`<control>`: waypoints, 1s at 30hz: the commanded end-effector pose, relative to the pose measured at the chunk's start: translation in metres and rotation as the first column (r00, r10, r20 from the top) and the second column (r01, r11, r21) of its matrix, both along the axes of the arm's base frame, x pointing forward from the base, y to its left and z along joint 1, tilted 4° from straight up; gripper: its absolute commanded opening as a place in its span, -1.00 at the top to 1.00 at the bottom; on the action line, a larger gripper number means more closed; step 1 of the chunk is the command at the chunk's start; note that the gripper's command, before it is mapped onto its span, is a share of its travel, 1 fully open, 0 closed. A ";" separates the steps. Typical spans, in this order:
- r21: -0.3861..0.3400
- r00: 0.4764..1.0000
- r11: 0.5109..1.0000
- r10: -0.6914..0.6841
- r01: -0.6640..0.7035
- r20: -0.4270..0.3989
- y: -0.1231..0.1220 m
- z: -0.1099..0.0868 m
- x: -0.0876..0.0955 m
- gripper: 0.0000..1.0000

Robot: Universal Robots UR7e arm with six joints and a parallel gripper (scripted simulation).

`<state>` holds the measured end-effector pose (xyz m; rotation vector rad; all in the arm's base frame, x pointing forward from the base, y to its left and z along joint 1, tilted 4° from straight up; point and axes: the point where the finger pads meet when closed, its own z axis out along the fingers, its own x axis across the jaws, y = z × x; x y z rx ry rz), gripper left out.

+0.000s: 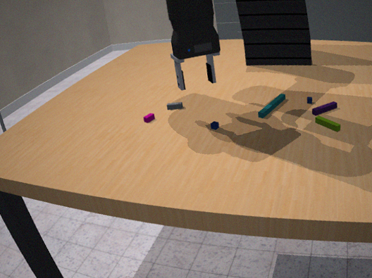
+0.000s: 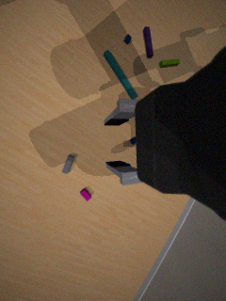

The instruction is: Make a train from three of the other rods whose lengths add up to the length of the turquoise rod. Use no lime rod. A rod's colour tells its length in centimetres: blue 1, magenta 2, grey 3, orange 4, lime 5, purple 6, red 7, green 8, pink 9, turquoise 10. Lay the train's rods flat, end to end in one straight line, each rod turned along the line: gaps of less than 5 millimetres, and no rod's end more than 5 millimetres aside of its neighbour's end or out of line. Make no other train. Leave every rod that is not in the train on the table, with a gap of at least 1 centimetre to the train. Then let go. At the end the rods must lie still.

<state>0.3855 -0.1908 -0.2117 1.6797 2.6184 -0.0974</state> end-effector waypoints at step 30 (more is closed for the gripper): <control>0.013 0.703 0.705 -0.709 0.709 0.050 0.034 -0.002 -0.005 -1.00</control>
